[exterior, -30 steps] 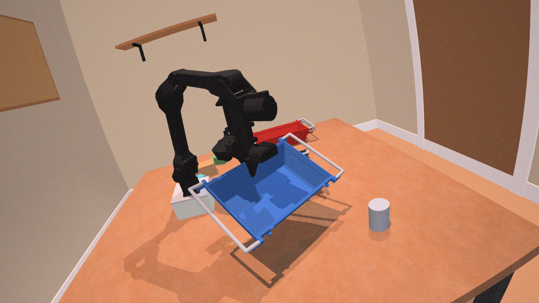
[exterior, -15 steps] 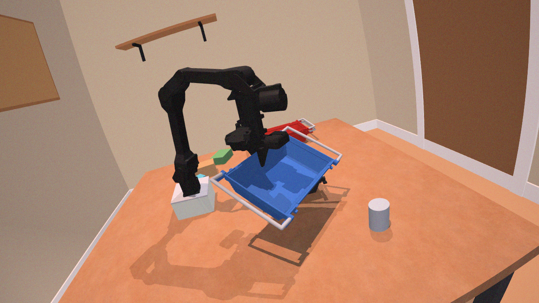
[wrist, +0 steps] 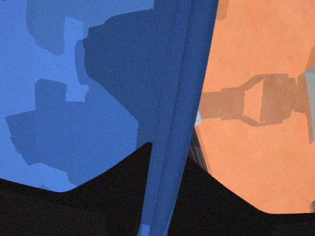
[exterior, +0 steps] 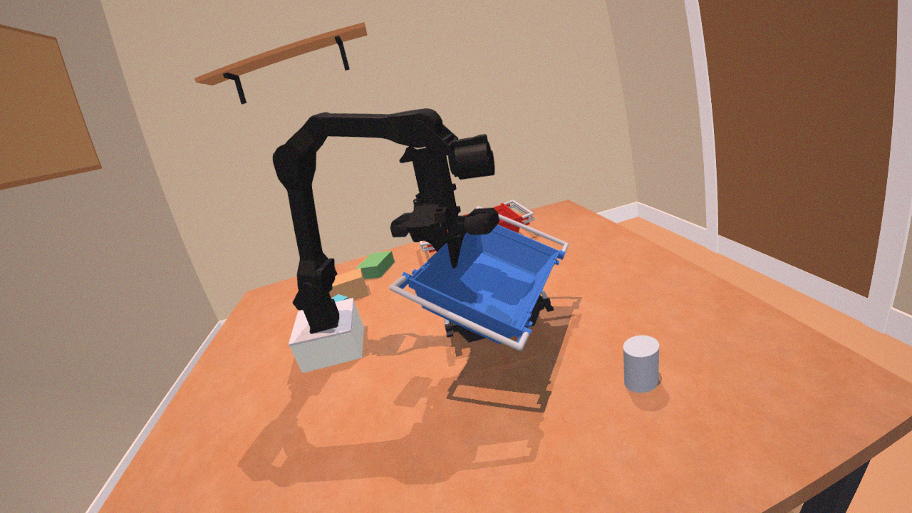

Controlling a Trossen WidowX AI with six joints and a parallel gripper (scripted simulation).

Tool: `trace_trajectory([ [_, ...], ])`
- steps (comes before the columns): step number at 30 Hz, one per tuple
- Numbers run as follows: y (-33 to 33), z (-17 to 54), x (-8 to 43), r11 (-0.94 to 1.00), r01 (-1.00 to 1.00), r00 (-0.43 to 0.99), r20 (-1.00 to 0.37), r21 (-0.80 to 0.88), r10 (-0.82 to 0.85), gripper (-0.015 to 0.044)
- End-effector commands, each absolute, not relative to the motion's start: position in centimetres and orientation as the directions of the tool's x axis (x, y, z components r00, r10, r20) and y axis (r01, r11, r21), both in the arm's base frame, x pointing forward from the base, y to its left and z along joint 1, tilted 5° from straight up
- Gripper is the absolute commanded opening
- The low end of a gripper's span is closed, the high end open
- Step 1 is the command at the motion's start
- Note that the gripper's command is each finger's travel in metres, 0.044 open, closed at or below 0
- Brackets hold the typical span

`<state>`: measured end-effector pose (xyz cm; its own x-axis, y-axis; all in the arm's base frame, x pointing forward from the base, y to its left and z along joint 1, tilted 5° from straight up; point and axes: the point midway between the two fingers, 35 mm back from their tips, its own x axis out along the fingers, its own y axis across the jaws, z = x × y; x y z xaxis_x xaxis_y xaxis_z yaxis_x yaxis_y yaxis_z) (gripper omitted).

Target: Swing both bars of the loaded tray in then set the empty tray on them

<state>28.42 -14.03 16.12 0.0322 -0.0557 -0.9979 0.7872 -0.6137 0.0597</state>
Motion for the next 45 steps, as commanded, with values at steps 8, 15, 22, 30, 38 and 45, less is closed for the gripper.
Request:
trace_trajectory([
  [8,-10.5,16.6,30.1,-0.493,0.866,0.056,-0.996,0.084,-0.07,0.0],
  [15,-8.1,16.5,30.9,-0.413,0.907,0.058,-0.996,0.082,-0.07,0.0],
  [22,-5.5,16.4,31.4,-0.329,0.941,0.06,-0.996,0.08,-0.07,0.0],
  [30,-2.6,16.4,31.8,-0.23,0.97,0.063,-0.996,0.077,-0.07,0.0],
  [38,-0.6,16.3,31.9,-0.16,0.984,0.065,-0.995,0.076,-0.07,0.0],
  [45,-0.6,16.3,31.9,-0.16,0.984,0.065,-0.995,0.076,-0.07,0.0],
])
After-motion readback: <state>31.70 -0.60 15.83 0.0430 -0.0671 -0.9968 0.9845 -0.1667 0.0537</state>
